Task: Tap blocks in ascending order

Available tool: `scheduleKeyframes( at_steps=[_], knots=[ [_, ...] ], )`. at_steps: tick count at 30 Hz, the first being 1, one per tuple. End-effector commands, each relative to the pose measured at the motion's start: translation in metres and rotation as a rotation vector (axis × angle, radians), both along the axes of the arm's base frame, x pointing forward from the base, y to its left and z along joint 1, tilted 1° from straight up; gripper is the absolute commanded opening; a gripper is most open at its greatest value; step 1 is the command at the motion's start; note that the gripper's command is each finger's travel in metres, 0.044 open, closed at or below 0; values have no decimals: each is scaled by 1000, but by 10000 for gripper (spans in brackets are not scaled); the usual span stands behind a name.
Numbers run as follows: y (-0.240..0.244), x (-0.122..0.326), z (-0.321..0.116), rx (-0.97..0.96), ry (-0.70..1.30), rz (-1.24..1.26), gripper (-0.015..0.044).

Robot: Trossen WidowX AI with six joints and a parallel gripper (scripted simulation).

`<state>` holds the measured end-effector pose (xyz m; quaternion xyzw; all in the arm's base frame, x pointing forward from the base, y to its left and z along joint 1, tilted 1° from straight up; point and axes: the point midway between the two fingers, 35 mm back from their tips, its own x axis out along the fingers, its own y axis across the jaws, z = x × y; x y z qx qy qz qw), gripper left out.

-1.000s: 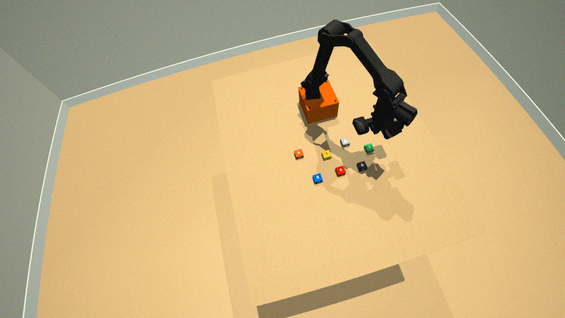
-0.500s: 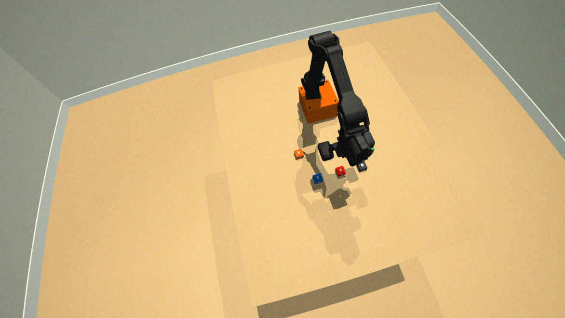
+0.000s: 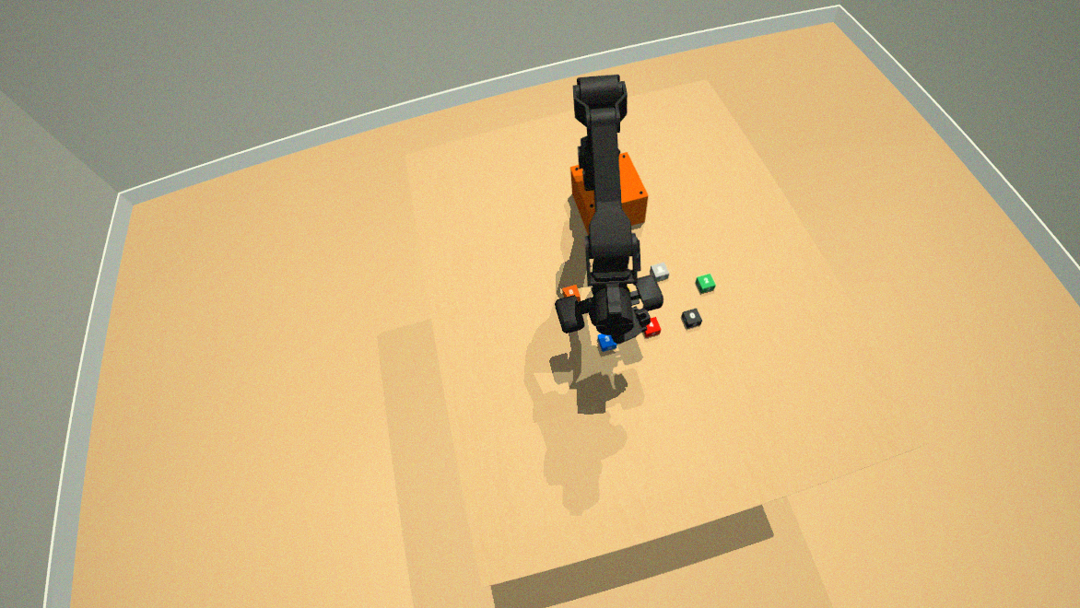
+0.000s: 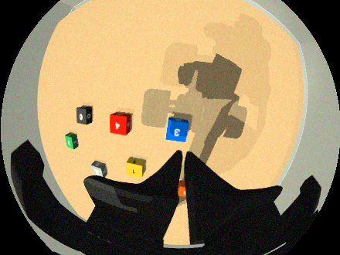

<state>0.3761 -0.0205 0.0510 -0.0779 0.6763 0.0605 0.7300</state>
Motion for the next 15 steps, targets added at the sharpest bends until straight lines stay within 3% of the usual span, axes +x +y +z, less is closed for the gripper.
scheduleKeyframes(
  at_steps=[1,15],
  knots=[
    [-4,-7,-56,2,40,3,20],
    [-4,-6,-66,2,40,3,20]
  ],
)
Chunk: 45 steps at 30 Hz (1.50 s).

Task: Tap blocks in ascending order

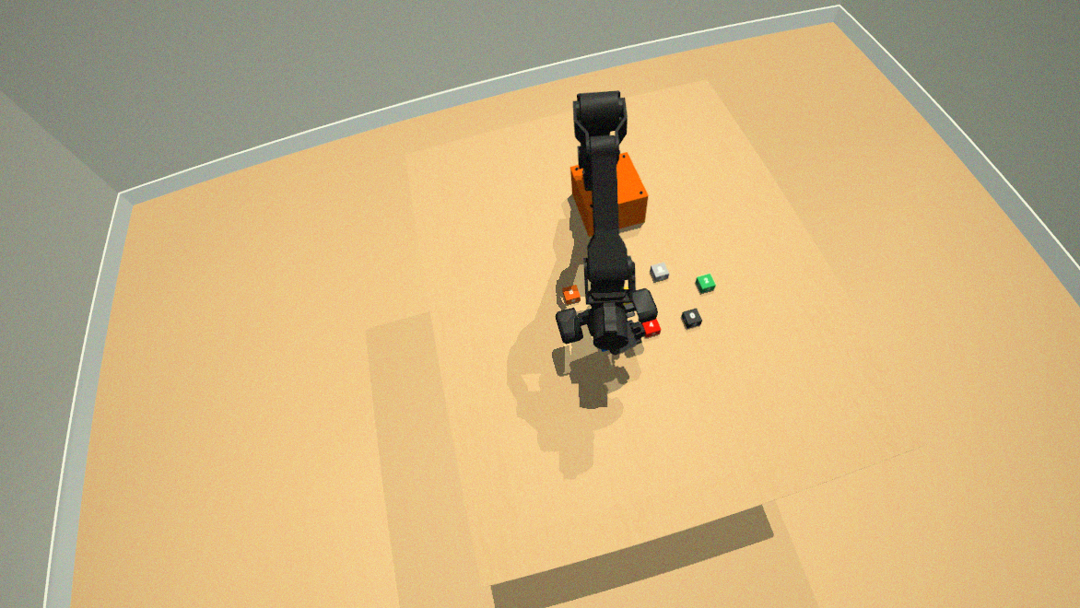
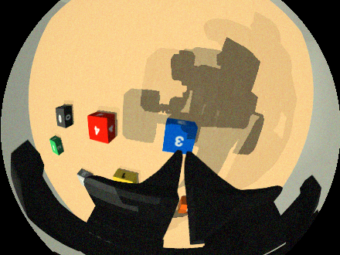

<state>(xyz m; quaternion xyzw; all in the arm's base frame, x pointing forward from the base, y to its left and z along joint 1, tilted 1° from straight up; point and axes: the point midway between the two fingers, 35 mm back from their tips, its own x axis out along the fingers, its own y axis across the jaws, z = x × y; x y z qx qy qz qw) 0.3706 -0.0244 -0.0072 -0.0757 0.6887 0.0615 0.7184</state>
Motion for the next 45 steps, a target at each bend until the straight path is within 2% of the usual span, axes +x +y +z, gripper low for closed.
scheduleKeyframes(
  at_steps=[1,19,23,30,35,42,45],
  knots=[
    [0,-1,-9,1,6,5,20],
    [0,-1,-28,1,6,5,20],
    [0,-2,2,1,6,5,20],
    [0,-1,6,1,5,5,20],
    [1,-4,80,1,5,5,20],
    [1,-4,83,1,5,5,20],
    [25,-8,83,14,8,2,20]
  ],
)
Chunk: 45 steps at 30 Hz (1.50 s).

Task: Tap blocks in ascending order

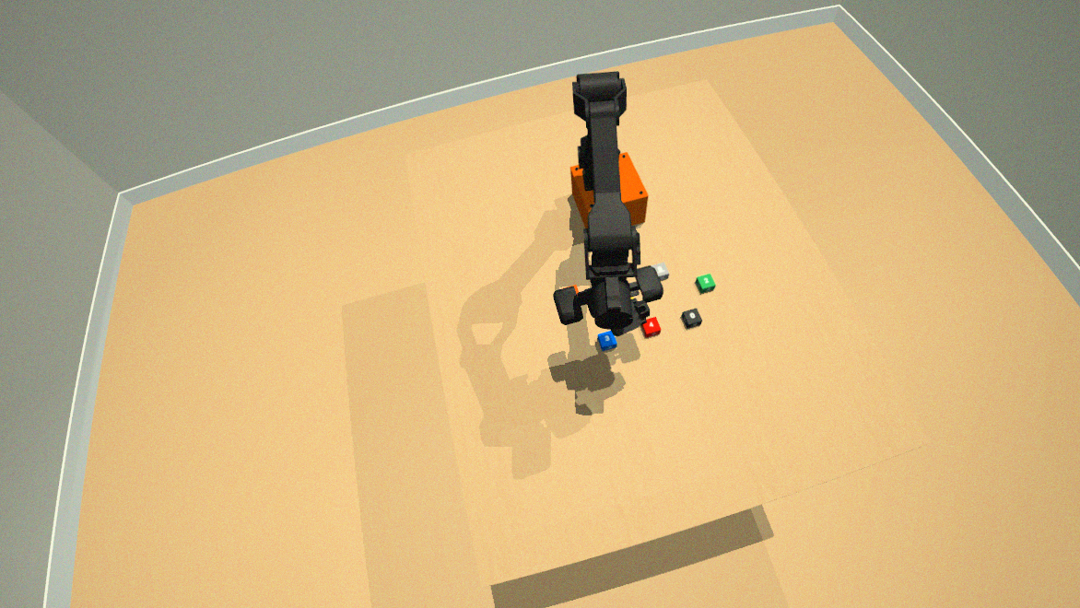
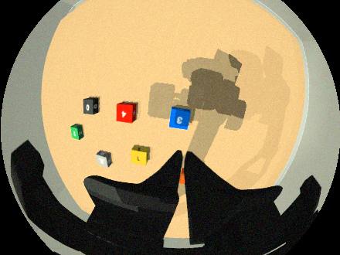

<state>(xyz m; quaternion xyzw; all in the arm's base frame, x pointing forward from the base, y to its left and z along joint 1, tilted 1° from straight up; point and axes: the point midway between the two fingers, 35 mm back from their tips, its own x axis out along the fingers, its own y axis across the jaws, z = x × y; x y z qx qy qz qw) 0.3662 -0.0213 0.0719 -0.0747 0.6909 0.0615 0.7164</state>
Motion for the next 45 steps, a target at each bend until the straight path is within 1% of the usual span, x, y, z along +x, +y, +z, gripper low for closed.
scheduleKeyframes(
  at_steps=[1,4,6,12,14,17,19,25,45],
  knots=[
    [38,-7,3,17,3,3,20],
    [80,-18,3,11,2,5,20],
    [89,-21,2,8,1,6,20],
    [90,-20,-4,11,0,5,20],
    [91,-18,-23,14,0,4,20],
    [90,-17,-64,12,0,4,20],
    [89,-18,-77,8,1,6,20],
    [89,-18,-80,8,1,6,20],
    [88,-17,-109,8,1,6,20]
  ],
)
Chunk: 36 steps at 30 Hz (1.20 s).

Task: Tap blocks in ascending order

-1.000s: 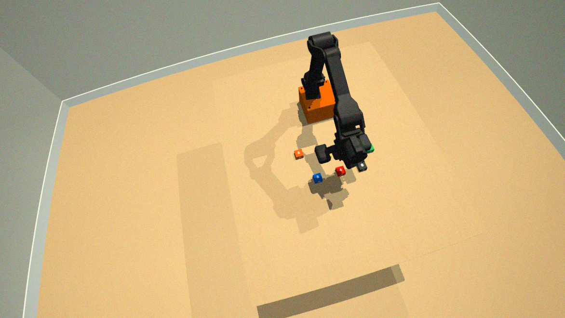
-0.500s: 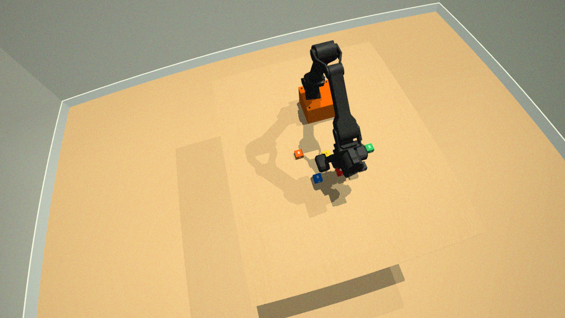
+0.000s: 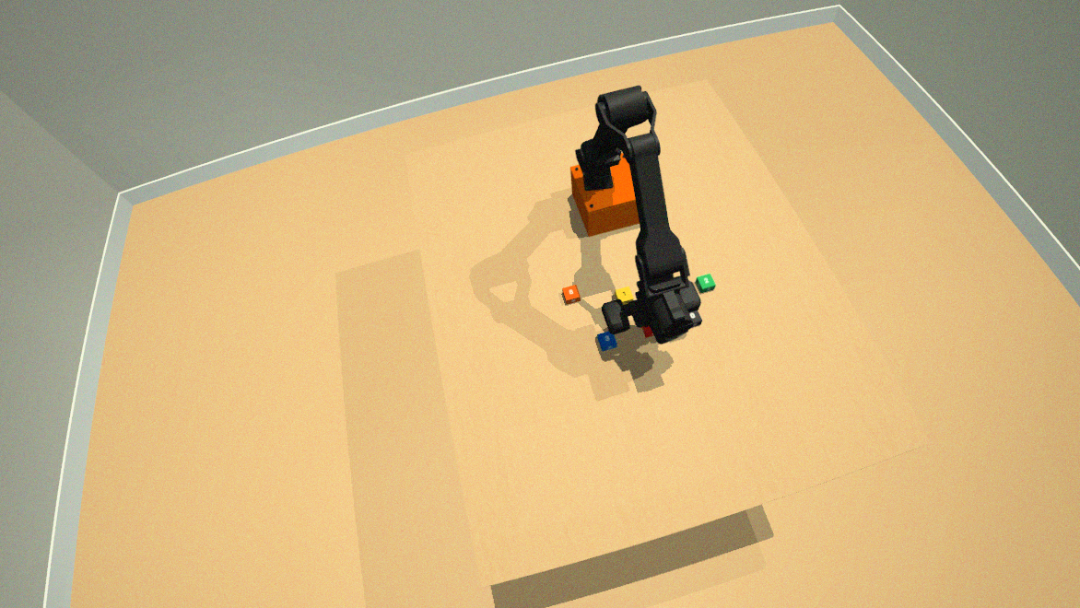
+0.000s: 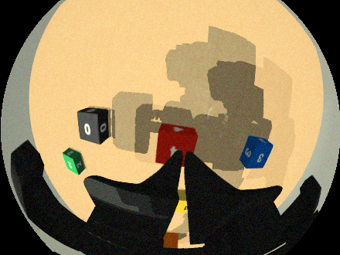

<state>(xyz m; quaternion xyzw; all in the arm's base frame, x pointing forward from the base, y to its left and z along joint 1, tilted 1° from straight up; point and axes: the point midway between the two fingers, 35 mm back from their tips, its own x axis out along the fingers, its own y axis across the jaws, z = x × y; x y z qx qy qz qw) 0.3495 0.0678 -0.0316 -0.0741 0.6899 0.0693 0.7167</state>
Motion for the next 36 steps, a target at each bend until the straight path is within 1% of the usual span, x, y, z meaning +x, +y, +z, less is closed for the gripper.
scheduleKeyframes(
  at_steps=[1,5,9,16,17,20,21,29,32,36],
  knots=[
    [-1,-1,-5,-4,2,-4,20],
    [-1,-1,-5,-4,2,-4,20],
    [-1,-1,25,-4,2,-4,20],
    [0,-1,28,-4,2,-4,20],
    [0,0,38,-4,2,-4,20],
    [0,-2,92,-4,1,-4,20],
    [0,-4,102,-4,1,-4,20],
    [-3,-5,106,-4,1,-4,20],
    [-42,-15,107,-7,2,-4,20],
    [-102,-43,107,-12,5,-4,20]
  ],
)
